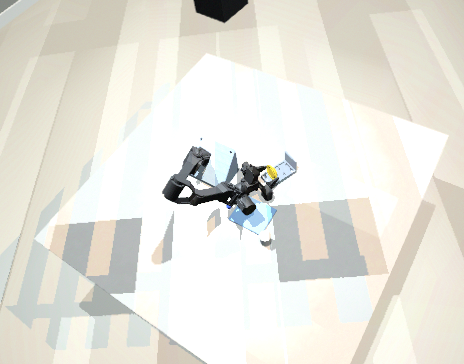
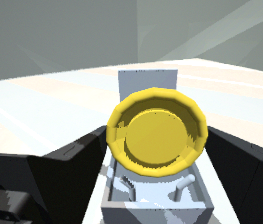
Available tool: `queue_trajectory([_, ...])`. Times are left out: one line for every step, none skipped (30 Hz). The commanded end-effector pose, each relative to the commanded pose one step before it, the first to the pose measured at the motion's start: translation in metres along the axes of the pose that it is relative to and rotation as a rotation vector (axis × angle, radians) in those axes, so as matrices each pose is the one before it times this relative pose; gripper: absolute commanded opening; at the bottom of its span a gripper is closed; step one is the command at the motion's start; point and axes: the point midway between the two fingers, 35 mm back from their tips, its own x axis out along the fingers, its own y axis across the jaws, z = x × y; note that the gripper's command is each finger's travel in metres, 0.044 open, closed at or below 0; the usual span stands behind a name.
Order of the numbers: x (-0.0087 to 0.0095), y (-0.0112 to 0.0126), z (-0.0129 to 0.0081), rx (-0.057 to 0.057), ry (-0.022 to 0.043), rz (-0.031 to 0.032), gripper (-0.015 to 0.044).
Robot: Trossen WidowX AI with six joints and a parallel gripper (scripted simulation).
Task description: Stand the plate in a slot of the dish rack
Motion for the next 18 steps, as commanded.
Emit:
queue_trajectory([0.00003, 0.00005, -0.00002, 0.0001, -0.00003, 0.00017, 0.0053])
queue_trajectory([0.00000, 0.00000, 0.00000, 0.0000, 0.00000, 0.00000, 0.0079])
queue_trajectory([0.00000, 0.00000, 0.00000, 0.0000, 0.00000, 0.00000, 0.0105])
queue_trajectory([0.00000, 0.00000, 0.00000, 0.0000, 0.00000, 0.00000, 0.0131])
queue_trajectory([0.00000, 0.00000, 0.00000, 0.0000, 0.00000, 0.00000, 0.0157])
queue_trajectory([0.00000, 0.00000, 0.00000, 0.0000, 0.00000, 0.00000, 0.0184])
queue_trajectory([0.00000, 0.00000, 0.00000, 0.0000, 0.00000, 0.00000, 0.0210])
queue_trajectory([0.00000, 0.00000, 0.00000, 0.0000, 0.00000, 0.00000, 0.0236])
queue_trajectory([0.00000, 0.00000, 0.00000, 0.0000, 0.00000, 0.00000, 0.0263])
queue_trajectory([0.00000, 0.00000, 0.00000, 0.0000, 0.00000, 0.00000, 0.0289])
queue_trajectory([0.00000, 0.00000, 0.00000, 0.0000, 0.00000, 0.00000, 0.0315])
queue_trajectory([0.00000, 0.00000, 0.00000, 0.0000, 0.00000, 0.00000, 0.0341])
queue_trajectory([0.00000, 0.00000, 0.00000, 0.0000, 0.00000, 0.00000, 0.0368])
queue_trajectory([0.00000, 0.00000, 0.00000, 0.0000, 0.00000, 0.00000, 0.0394])
queue_trajectory([0.00000, 0.00000, 0.00000, 0.0000, 0.00000, 0.00000, 0.0400])
queue_trajectory([0.00000, 0.00000, 0.00000, 0.0000, 0.00000, 0.00000, 0.0400])
queue_trajectory([0.00000, 0.00000, 0.00000, 0.0000, 0.00000, 0.00000, 0.0400])
queue_trajectory([0.00000, 0.00000, 0.00000, 0.0000, 0.00000, 0.00000, 0.0400])
